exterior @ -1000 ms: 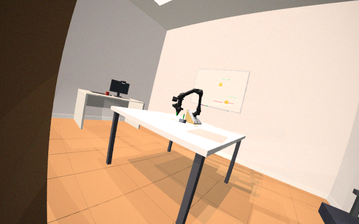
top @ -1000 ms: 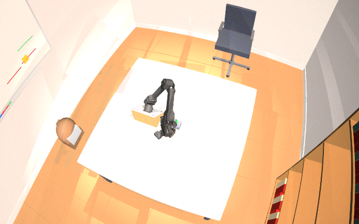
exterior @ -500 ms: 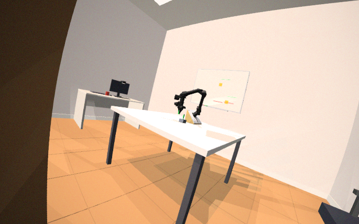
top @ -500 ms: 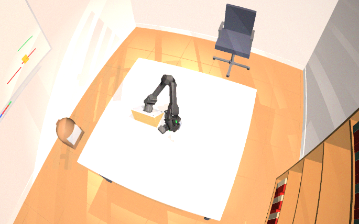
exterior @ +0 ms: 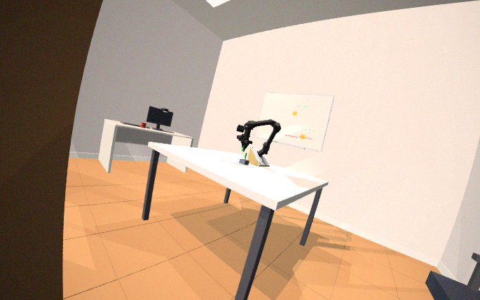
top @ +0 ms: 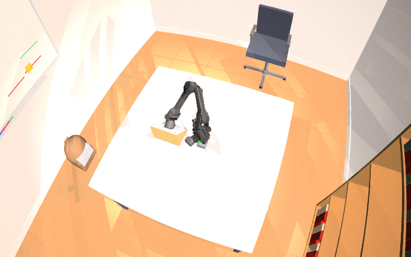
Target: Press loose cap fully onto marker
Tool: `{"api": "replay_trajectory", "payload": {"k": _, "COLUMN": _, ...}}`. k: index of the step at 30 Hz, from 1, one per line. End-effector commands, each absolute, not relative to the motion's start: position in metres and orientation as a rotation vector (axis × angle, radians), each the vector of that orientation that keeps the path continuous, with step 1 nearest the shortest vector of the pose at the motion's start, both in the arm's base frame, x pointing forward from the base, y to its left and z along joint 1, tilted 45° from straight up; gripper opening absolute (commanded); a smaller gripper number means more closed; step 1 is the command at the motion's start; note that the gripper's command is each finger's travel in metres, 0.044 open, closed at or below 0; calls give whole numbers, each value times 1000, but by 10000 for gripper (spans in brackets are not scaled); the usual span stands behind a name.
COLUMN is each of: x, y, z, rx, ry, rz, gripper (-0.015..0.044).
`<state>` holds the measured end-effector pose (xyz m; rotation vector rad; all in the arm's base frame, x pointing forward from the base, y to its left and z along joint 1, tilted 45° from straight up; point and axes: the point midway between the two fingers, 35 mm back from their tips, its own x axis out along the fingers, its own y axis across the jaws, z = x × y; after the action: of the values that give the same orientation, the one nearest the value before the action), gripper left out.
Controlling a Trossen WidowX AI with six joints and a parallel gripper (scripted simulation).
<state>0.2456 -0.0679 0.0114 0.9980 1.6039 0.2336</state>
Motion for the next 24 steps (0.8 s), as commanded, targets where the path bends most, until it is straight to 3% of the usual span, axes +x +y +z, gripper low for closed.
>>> {"api": "replay_trajectory", "payload": {"k": 1, "x": 249, "y": -64, "z": 26, "rx": 998, "ry": 1594, "rz": 231, "gripper": 0}}
{"api": "replay_trajectory", "payload": {"k": 24, "x": 250, "y": -42, "z": 48, "rx": 1004, "ry": 1595, "rz": 235, "gripper": 0}}
